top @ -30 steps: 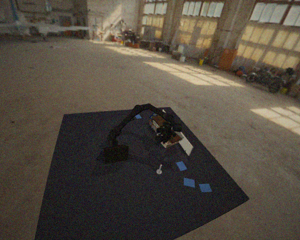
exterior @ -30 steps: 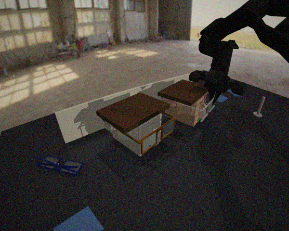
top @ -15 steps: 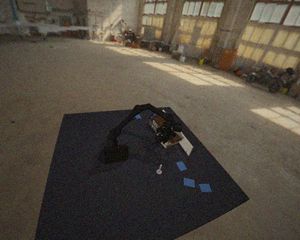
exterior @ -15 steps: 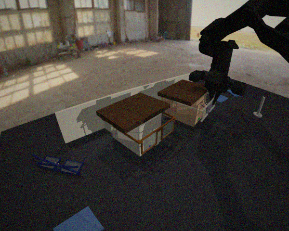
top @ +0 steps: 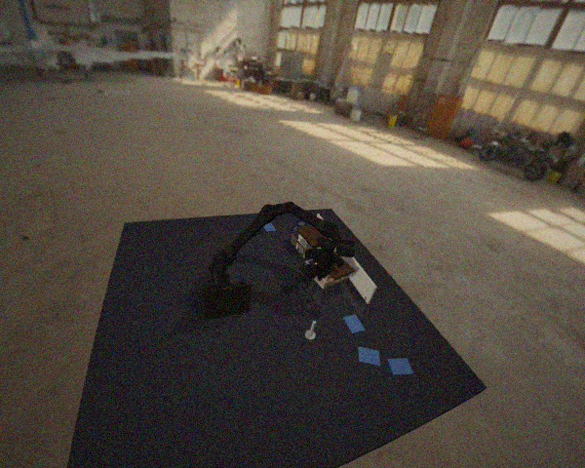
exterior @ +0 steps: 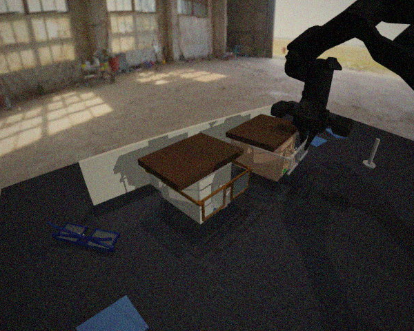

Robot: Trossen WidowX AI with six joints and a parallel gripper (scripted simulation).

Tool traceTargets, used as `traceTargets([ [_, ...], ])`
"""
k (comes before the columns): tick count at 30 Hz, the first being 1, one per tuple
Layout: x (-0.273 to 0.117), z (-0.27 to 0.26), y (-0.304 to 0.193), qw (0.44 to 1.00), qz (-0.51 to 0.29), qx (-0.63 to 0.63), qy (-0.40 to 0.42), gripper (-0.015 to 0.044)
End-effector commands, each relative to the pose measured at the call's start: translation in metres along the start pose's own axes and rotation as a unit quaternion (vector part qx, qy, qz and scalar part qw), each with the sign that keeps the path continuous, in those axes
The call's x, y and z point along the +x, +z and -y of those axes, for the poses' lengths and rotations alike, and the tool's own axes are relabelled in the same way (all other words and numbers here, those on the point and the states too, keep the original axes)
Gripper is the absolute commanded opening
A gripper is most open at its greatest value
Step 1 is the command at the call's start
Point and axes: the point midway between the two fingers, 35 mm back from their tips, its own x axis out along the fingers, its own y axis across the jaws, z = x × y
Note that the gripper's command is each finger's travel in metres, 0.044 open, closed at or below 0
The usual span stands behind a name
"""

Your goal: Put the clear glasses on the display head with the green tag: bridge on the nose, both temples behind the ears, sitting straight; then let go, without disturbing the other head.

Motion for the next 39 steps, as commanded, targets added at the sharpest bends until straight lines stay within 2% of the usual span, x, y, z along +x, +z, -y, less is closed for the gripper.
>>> traceTargets([
  [1, -0.0001, 0.0008, 0.0004, 1.0, 0.001, 0.001, -0.002, 0.0],
  [27, 0.0046, 0.0008, 0.0004, 1.0, 0.001, 0.001, -0.002, 0.0],
  [31, 0.0036, 0.0, 0.0001, 1.0, 0.0, -0.001, 0.0, 0.0105],
  [39, 0.0036, 0.0, 0.0001, 1.0, 0.0, -0.001, 0.0, 0.0107],
])
